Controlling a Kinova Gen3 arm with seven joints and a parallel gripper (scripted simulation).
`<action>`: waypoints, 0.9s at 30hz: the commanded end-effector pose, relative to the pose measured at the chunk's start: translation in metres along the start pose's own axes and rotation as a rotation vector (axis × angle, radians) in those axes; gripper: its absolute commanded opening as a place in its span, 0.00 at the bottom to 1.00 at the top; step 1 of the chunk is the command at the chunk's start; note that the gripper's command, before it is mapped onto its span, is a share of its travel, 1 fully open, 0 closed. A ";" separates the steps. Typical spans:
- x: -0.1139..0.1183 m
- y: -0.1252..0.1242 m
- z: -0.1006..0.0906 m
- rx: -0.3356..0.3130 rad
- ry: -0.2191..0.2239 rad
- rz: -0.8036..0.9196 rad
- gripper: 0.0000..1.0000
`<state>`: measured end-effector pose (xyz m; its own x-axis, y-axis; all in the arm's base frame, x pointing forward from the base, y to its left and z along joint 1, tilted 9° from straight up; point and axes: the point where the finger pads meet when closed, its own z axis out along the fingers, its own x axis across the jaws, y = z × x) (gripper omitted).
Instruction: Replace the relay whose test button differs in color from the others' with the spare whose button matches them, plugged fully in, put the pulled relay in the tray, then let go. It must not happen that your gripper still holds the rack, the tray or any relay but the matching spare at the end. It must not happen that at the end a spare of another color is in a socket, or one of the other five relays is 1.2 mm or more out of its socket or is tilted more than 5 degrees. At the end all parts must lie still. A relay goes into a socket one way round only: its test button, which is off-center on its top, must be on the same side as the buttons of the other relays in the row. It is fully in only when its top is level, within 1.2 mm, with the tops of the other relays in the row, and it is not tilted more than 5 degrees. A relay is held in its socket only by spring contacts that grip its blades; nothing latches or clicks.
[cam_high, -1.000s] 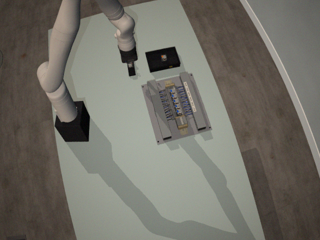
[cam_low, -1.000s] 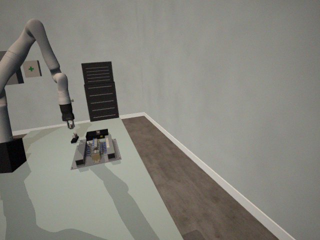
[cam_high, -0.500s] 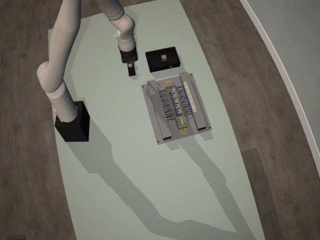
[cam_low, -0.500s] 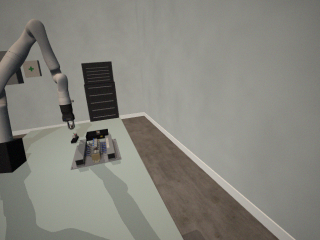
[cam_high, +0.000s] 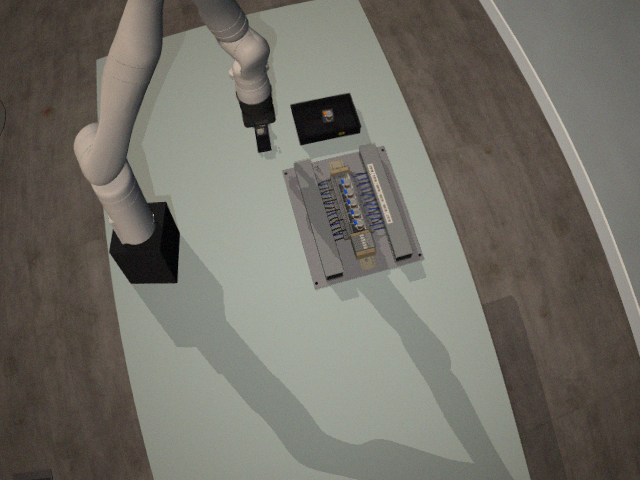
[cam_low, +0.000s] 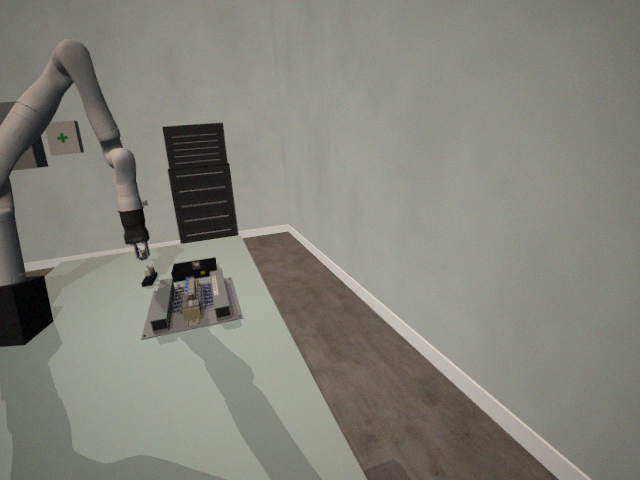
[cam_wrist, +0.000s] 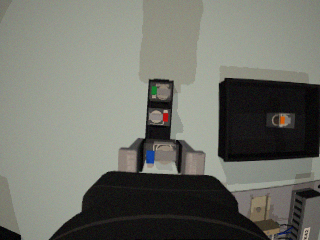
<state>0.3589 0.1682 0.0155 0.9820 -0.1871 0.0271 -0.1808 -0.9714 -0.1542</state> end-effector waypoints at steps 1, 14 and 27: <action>0.000 0.000 0.000 0.000 0.000 0.000 0.00; -0.001 0.000 0.002 0.000 0.000 0.000 0.00; -0.001 0.000 0.003 0.000 0.000 0.000 0.00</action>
<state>0.3575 0.1687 0.0124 0.9821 -0.1867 0.0263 -0.1806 -0.9715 -0.1538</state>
